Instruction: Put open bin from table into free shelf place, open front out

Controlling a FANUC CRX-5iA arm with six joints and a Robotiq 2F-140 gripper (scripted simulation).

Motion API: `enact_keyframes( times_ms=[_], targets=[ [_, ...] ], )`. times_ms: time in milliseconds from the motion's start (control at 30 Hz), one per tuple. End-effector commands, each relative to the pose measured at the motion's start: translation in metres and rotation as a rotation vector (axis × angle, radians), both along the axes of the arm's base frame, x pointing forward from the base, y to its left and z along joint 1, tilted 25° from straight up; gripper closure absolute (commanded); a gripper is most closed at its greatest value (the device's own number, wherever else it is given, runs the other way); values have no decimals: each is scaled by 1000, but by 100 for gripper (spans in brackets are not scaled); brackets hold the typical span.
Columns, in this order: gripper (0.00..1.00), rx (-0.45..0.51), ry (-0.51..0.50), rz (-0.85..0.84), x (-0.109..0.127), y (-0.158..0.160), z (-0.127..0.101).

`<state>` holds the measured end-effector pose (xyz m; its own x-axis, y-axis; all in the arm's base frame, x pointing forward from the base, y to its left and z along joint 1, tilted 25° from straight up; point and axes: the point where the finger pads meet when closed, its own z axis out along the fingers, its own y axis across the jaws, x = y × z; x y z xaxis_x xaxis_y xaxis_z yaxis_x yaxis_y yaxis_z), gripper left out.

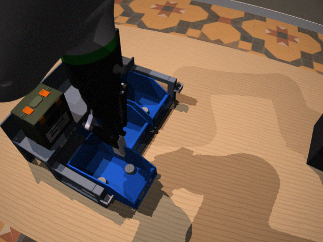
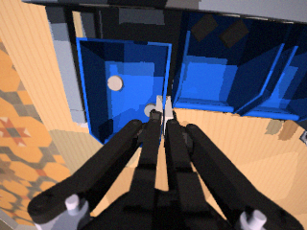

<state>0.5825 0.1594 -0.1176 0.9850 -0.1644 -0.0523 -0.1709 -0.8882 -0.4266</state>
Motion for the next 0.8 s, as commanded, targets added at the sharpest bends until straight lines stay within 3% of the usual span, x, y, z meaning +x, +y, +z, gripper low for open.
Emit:
enact_keyframes(
  times_ms=[0,767],
  targets=[
    [100,0,-1,0,1,0,0],
    [100,-1,-7,-3,9,-2,0]
  ],
)
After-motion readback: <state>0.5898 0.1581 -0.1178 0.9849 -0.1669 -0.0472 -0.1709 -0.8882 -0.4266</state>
